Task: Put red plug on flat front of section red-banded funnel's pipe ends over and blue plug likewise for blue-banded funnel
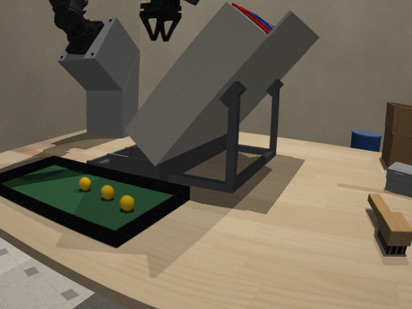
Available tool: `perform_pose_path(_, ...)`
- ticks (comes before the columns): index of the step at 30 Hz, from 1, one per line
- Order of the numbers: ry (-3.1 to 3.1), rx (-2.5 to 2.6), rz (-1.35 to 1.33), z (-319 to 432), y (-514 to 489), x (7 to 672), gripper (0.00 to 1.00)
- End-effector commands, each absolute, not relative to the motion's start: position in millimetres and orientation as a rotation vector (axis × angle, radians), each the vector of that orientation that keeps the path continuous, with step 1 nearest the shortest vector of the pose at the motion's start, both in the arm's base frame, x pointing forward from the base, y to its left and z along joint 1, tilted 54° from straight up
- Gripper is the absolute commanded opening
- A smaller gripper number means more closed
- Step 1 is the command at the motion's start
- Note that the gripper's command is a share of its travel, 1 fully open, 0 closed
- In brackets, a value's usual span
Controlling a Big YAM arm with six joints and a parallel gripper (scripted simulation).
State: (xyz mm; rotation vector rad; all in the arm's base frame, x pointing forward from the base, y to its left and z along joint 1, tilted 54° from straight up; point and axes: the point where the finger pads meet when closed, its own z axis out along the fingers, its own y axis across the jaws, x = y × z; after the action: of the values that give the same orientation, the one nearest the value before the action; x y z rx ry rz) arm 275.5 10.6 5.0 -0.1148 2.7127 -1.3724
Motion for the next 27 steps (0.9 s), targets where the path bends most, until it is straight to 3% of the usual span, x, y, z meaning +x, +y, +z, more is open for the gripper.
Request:
perform_pose_path(1, 2.699, -0.112, -1.349, 9.3, 15.7, 283.1, 0.59)
perform_pose_path(27, 2.705, -0.110, -1.359, 6.3, 14.0, 279.7, 0.59)
